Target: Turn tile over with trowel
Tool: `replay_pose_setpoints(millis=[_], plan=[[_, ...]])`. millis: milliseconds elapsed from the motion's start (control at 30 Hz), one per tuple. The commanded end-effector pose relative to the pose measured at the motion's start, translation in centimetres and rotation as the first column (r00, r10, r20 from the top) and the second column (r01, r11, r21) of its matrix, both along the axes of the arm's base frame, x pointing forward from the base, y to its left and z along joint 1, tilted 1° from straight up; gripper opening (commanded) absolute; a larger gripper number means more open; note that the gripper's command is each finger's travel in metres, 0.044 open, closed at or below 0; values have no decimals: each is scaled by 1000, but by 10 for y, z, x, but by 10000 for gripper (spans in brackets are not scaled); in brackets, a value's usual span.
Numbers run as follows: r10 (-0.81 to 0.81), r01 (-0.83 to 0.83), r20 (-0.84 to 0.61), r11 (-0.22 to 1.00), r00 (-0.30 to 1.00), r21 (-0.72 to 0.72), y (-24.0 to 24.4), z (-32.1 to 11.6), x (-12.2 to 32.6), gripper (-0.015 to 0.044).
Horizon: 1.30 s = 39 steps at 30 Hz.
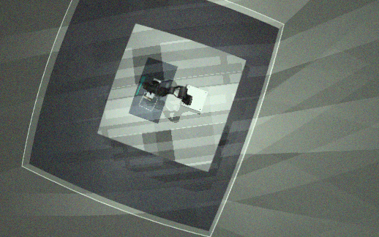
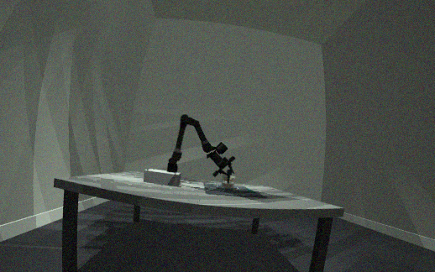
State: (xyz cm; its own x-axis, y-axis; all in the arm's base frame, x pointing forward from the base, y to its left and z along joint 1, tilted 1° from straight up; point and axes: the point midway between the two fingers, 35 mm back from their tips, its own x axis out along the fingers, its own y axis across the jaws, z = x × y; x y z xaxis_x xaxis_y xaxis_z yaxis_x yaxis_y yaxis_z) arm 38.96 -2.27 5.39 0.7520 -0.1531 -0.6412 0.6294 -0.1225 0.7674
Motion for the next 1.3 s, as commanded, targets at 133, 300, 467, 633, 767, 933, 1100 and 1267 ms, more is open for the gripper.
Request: replay_pose_setpoints(millis=[133, 300, 467, 633, 767, 933, 1100, 1267], plan=[[-9, 10, 24, 1000, 1000, -3, 1, 6, 6, 0], [-9, 9, 24, 1000, 1000, -2, 11, 1, 8, 0], [-9, 9, 24, 1000, 1000, -1, 21, -7, 10, 0], [-9, 9, 24, 1000, 1000, 0, 29, -17, 12, 0], [-10, 10, 23, 1000, 1000, 0, 26, -17, 12, 0], [-10, 10, 20, 1000, 1000, -1, -1, 0, 9, 0], [-8, 8, 19, 1000, 1000, -7, -28, 17, 2, 0], [-7, 7, 23, 1000, 1000, -12, -51, 33, -7, 0]])
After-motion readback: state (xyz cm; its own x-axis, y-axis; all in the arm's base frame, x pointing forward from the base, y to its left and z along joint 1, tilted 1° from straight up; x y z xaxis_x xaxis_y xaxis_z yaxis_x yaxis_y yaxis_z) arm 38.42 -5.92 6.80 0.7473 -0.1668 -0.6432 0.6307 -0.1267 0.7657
